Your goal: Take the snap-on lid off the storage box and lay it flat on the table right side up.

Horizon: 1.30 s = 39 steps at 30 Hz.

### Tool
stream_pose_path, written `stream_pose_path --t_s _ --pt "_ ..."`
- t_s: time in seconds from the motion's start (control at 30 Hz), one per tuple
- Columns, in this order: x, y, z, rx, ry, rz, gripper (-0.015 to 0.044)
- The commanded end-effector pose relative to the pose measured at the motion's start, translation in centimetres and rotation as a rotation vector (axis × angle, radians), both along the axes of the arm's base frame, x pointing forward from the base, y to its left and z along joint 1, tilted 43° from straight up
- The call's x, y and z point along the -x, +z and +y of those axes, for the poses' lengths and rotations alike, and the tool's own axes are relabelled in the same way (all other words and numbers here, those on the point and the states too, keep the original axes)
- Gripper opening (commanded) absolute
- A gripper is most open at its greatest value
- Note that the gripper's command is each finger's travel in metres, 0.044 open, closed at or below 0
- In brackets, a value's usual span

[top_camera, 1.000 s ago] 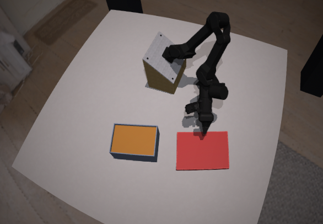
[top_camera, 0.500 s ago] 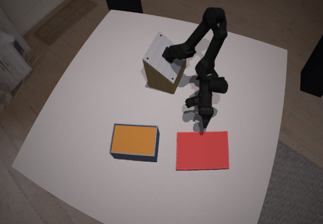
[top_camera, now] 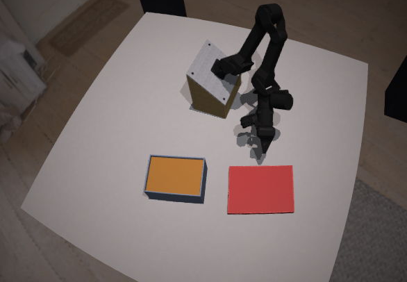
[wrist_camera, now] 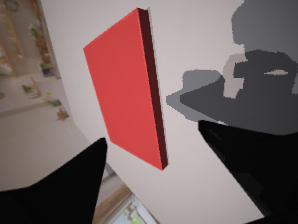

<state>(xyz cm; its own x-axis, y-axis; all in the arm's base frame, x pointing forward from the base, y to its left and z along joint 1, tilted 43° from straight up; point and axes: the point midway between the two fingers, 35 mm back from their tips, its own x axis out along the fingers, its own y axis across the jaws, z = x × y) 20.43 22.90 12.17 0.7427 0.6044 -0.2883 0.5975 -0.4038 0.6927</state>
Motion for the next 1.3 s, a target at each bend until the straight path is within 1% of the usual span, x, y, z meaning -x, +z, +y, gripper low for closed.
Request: stream_pose_path --t_s 0.0,1.27 --pt "0.6 -0.3 -0.2 0.002 -0.002 0.006 0.0440" --pt "2.8 4.6 -5.4 0.002 -0.002 0.004 0.0440"
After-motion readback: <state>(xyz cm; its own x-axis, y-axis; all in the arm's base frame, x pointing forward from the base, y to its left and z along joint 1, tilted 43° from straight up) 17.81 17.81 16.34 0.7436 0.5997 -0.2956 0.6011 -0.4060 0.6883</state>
